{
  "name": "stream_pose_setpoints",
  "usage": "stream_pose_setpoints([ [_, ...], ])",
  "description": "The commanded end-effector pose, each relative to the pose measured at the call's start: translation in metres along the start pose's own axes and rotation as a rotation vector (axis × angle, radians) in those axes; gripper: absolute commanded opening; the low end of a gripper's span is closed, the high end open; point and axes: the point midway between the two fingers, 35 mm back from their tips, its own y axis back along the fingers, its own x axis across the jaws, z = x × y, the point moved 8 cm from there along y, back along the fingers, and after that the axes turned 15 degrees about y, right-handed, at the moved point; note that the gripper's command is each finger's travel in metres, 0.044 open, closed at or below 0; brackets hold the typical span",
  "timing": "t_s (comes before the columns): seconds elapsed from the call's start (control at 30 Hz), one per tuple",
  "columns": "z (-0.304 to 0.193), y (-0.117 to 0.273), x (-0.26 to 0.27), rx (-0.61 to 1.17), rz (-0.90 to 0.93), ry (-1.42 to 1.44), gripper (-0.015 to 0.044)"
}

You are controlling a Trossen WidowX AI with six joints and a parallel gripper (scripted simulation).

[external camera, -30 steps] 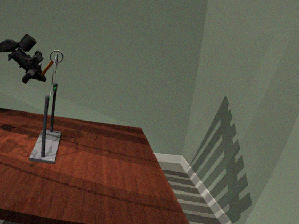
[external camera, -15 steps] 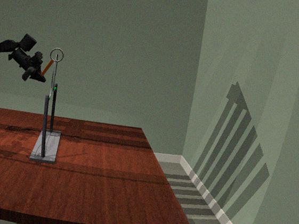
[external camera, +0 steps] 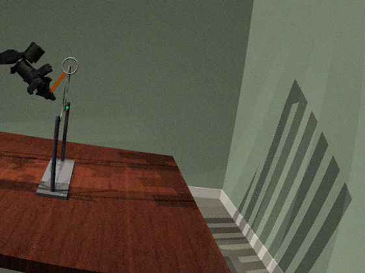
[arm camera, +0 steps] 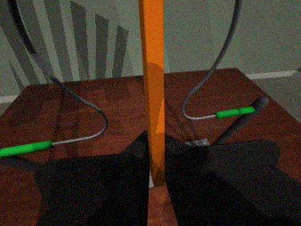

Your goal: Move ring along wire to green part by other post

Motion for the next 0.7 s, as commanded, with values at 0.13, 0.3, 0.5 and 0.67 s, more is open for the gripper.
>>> stream_pose_setpoints([
  [0.13,-0.0014,-0.0012,0.0009,0.002,-0.066,0.093,-0.0150],
  [0.3,-0.0021,-0.0016,0.0014,0.004,-0.105,0.149,-0.0150],
  [0.5,-0.0030,-0.0021,0.0019,0.006,-0.152,0.216,-0.0150],
  [0.67,-0.0037,-0.0026,0.0022,0.007,-0.191,0.272,-0.0150],
])
